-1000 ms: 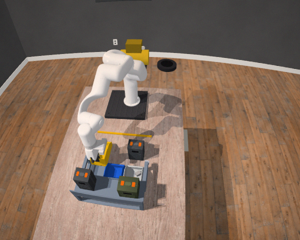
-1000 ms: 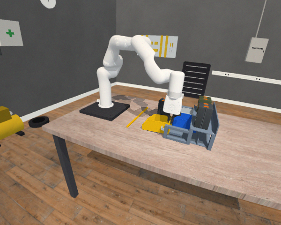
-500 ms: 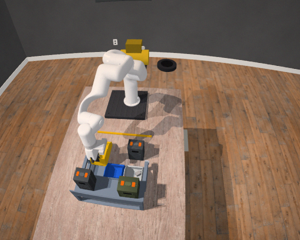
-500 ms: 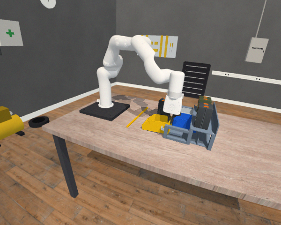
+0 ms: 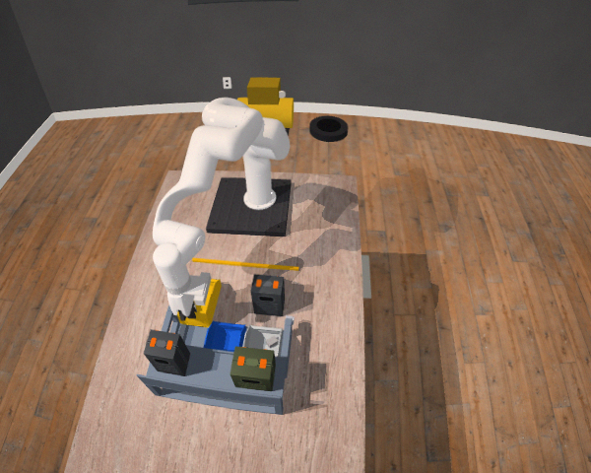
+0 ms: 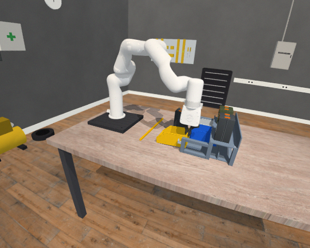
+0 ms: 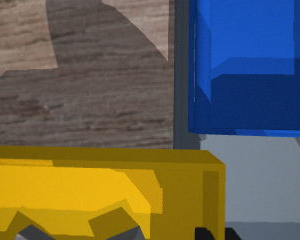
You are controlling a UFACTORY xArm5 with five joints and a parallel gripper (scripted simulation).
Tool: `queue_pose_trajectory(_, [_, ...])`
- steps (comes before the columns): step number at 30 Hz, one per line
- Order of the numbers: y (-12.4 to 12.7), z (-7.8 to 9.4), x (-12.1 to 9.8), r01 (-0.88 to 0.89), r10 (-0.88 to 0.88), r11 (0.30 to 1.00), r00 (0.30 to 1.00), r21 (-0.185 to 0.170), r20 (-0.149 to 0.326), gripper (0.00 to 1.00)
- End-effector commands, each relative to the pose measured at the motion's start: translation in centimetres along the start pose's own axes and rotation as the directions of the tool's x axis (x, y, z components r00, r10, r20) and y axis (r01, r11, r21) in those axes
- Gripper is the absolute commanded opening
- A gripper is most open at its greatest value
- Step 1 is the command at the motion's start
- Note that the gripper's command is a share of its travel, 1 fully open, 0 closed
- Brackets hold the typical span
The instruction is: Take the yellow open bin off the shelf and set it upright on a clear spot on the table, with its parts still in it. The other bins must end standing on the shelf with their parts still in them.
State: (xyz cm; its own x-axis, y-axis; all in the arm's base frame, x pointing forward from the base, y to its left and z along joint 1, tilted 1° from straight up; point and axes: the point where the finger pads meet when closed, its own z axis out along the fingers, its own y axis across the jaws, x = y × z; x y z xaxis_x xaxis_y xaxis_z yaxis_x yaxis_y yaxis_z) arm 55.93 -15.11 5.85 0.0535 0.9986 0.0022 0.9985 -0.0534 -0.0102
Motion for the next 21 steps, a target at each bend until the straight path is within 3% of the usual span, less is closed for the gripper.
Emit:
queue_pose_trajectory(1, [0.13, -0.20, -0.03, 0.000, 0.000, 1.000, 1.000, -0.004, 0.001, 0.05])
queue_pose_trajectory(21, [0.11, -0.17, -0.02, 0.000, 0.000, 1.000, 1.000, -0.004, 0.001, 0.03])
